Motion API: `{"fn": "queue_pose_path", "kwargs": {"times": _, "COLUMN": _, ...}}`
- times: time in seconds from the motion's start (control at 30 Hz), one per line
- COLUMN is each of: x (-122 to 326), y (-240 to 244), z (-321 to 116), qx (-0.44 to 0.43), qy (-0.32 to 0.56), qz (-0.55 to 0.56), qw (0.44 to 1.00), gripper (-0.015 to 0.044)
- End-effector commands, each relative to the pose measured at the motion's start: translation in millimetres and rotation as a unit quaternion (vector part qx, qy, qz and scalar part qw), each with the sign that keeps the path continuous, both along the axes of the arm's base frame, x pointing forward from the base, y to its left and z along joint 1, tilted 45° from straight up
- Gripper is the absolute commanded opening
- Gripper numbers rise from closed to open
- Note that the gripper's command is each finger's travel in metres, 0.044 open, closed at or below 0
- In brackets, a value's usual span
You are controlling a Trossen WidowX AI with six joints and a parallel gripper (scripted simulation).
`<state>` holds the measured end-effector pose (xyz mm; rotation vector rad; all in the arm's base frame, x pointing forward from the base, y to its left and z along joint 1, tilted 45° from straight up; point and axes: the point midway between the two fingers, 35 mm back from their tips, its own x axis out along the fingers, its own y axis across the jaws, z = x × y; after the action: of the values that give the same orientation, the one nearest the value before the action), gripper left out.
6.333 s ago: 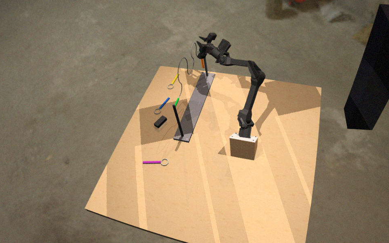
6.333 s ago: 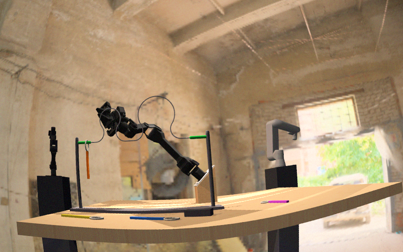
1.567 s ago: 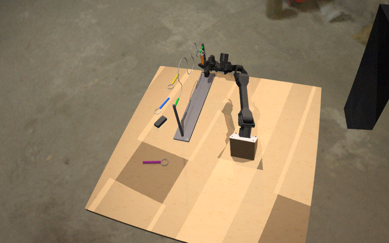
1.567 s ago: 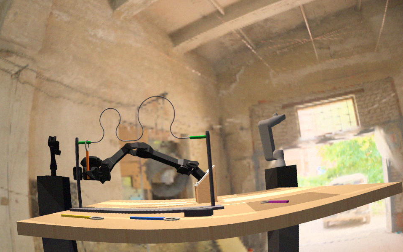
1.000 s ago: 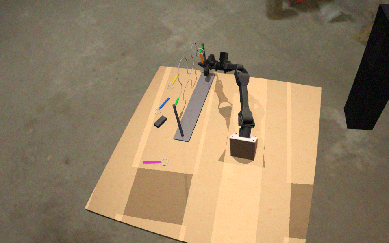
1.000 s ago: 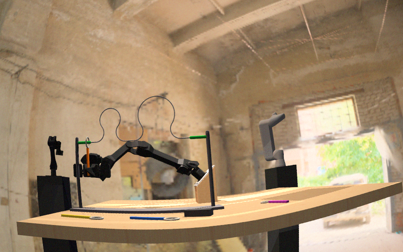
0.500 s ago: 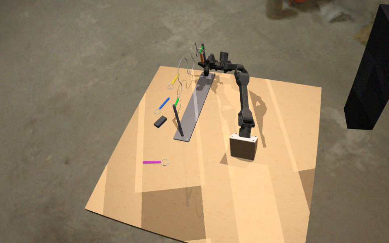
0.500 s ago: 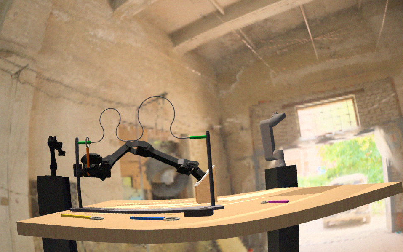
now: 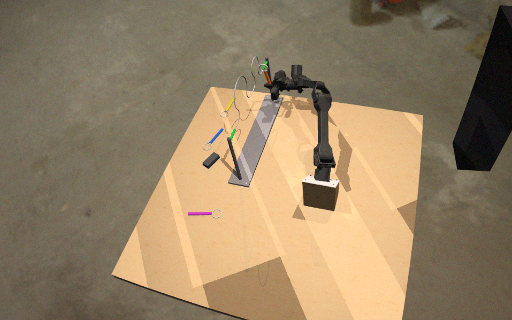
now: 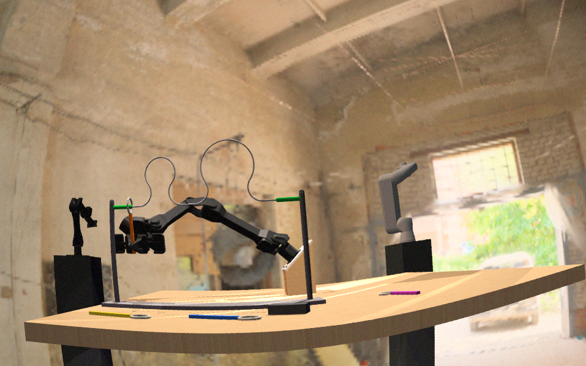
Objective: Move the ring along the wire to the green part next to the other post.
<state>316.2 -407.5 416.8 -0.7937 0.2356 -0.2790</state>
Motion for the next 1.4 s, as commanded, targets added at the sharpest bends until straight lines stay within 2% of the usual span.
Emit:
{"fn": "queue_pose_path", "kwargs": {"times": 0.0, "x": -8, "y": 5, "z": -6, "qx": 0.008, "qy": 0.029, "qz": -0.029, "qw": 0.999, "gripper": -0.015}}
{"fn": "queue_pose_path", "kwargs": {"times": 0.47, "x": -30, "y": 29, "z": -11, "qx": 0.039, "qy": 0.109, "qz": -0.113, "qw": 0.987, "gripper": -0.015}}
{"fn": "queue_pose_path", "kwargs": {"times": 0.93, "x": -26, "y": 47, "z": -30, "qx": 0.098, "qy": 0.106, "qz": -0.106, "qw": 0.984, "gripper": -0.015}}
{"fn": "queue_pose_path", "kwargs": {"times": 1.37, "x": -19, "y": 78, "z": -51, "qx": 0.214, "qy": 0.094, "qz": -0.087, "qw": 0.968, "gripper": -0.015}}
